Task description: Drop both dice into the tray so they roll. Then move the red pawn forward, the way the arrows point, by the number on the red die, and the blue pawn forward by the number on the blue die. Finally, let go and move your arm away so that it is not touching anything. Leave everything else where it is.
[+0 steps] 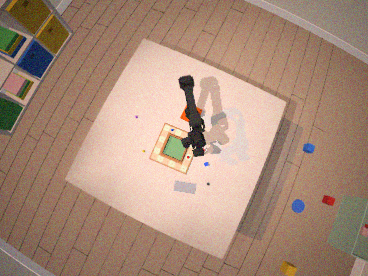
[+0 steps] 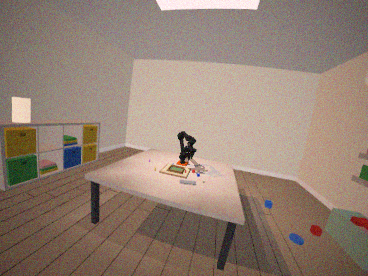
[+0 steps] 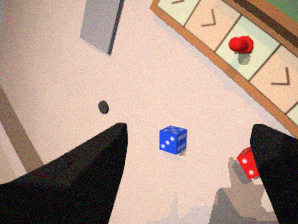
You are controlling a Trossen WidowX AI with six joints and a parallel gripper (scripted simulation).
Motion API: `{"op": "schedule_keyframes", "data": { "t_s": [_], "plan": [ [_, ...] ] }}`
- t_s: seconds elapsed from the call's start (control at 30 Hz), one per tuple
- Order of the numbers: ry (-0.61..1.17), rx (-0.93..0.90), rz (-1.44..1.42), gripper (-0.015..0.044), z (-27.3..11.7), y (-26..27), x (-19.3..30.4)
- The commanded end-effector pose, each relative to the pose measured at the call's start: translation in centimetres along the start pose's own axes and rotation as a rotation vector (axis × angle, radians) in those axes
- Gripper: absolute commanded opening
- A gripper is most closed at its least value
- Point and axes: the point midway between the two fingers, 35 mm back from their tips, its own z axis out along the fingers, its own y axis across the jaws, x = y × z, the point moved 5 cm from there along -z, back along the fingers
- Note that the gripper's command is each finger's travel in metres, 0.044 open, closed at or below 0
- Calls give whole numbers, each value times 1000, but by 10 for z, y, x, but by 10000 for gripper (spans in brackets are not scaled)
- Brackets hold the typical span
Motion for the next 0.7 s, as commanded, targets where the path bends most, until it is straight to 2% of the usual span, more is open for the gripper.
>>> {"op": "schedule_keyframes", "data": {
  "t_s": [0.0, 0.27, 0.67],
  "plan": [
    [116, 214, -278, 275, 27, 6, 24],
    [345, 512, -682, 275, 66, 2, 66],
    [351, 518, -691, 275, 72, -4, 69]
  ]
}}
